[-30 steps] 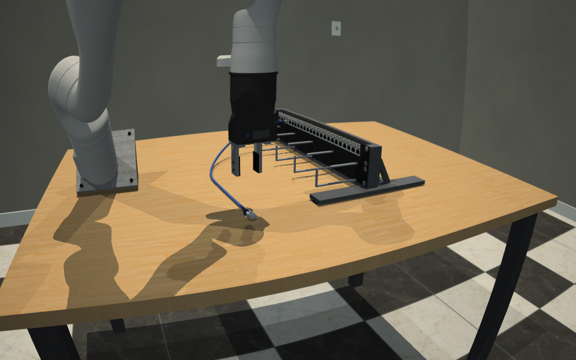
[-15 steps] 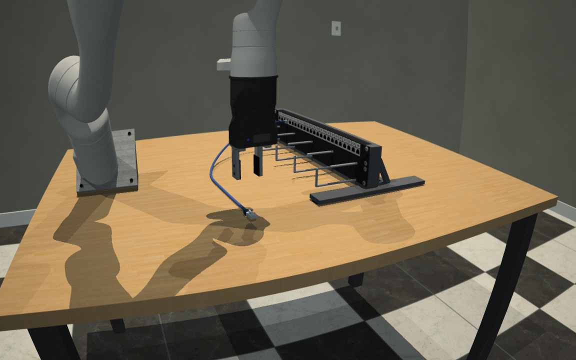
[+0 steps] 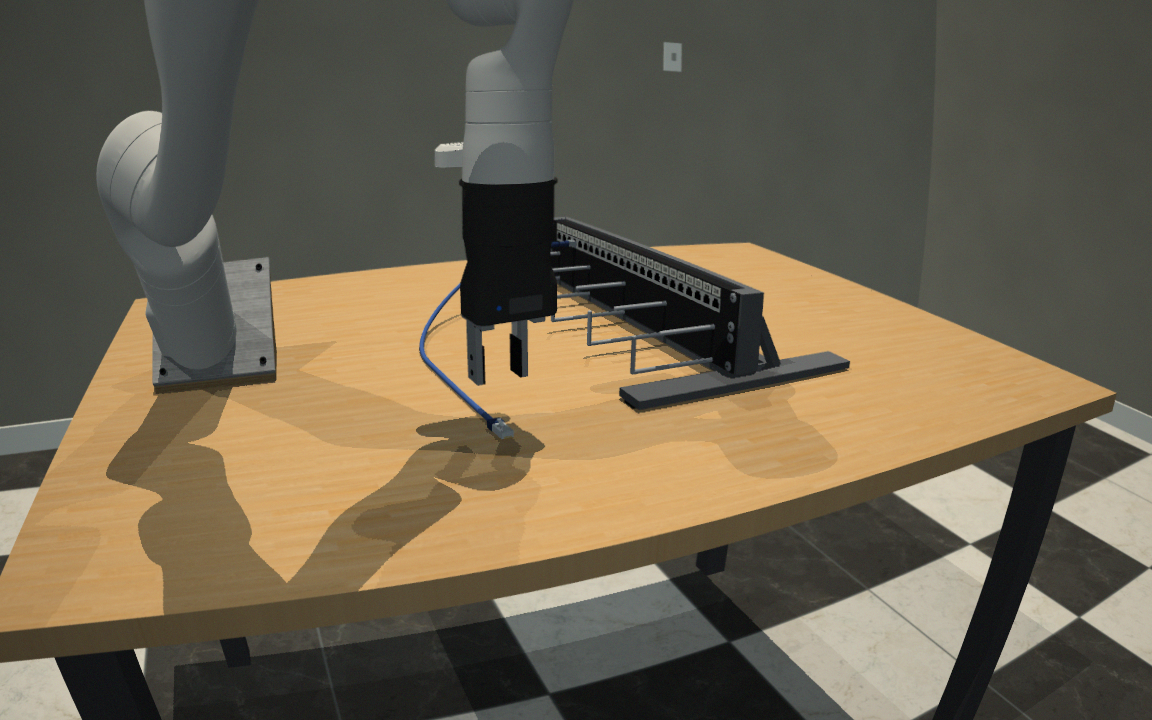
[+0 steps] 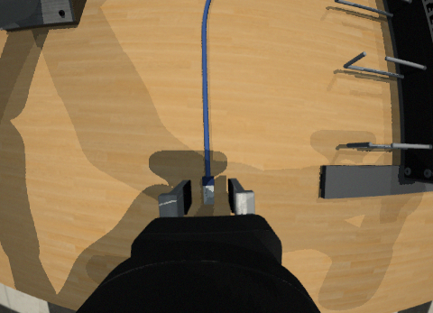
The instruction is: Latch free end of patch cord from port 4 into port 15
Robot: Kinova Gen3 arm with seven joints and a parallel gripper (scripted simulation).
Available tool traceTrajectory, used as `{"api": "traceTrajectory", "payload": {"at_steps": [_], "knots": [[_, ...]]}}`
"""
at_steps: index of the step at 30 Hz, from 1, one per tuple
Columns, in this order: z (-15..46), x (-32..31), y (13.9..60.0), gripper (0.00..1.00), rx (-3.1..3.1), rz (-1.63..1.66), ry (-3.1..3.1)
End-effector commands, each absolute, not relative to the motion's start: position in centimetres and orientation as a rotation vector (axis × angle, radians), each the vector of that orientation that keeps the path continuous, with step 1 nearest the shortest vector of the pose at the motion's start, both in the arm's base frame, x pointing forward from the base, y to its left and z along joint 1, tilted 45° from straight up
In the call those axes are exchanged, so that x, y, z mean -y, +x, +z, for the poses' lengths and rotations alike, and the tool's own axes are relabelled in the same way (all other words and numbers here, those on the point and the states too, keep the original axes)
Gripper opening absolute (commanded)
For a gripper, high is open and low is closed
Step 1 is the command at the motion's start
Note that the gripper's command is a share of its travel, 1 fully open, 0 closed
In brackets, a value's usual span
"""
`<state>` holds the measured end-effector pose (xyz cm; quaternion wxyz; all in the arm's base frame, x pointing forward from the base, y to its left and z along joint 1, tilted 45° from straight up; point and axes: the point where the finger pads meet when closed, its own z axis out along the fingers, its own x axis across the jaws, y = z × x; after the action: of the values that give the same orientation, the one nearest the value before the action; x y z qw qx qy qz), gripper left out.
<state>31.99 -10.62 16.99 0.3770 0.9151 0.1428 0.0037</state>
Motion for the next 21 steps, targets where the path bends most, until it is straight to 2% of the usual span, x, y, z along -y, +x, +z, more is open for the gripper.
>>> {"api": "traceTrajectory", "payload": {"at_steps": [1, 21], "knots": [[16.8, 11.0, 31.8, 0.73, -0.359, -0.003, 2.335], [14.7, 13.1, 32.1, 0.73, -0.359, -0.003, 2.335]]}}
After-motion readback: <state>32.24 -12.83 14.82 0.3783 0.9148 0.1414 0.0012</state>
